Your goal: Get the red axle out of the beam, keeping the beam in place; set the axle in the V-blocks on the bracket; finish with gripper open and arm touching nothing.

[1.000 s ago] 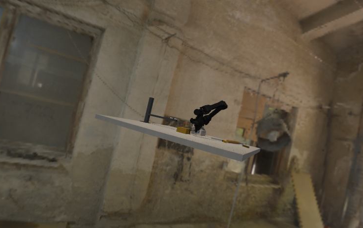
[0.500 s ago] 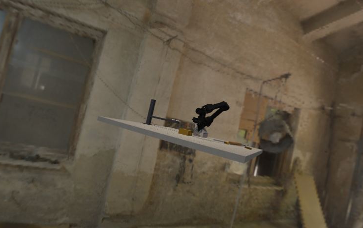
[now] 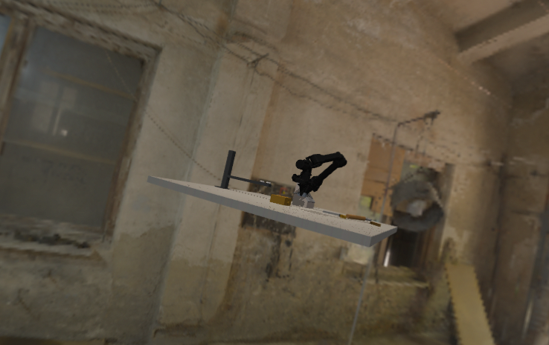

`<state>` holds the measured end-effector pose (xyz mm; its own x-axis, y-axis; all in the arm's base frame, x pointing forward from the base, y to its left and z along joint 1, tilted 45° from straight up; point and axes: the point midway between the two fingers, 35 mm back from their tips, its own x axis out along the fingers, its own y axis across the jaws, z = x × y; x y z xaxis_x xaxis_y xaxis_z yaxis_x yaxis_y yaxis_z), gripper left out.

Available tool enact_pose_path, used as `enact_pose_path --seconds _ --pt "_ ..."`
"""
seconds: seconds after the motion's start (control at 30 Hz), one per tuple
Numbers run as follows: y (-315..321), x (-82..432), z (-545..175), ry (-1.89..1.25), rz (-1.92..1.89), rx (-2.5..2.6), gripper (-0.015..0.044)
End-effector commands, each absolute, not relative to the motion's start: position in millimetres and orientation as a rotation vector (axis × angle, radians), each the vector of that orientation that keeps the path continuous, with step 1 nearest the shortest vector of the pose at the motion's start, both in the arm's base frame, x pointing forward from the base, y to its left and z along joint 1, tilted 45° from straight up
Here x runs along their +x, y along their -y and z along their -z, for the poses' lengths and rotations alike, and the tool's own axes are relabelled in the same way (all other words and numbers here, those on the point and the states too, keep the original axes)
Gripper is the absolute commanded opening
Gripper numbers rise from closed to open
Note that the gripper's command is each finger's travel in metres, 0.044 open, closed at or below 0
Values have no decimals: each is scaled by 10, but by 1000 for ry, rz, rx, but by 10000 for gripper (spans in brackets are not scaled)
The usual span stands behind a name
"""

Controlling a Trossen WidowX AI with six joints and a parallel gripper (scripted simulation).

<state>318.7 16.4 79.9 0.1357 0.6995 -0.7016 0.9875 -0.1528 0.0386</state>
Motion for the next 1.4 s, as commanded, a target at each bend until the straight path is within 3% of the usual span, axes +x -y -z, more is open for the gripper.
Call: enact_pose_path --seconds 0.0,1.37 --pt "-130 3156 -812 -1609 743 1910 0" --pt "-450 3100 -362 -1608 746 1909 0"
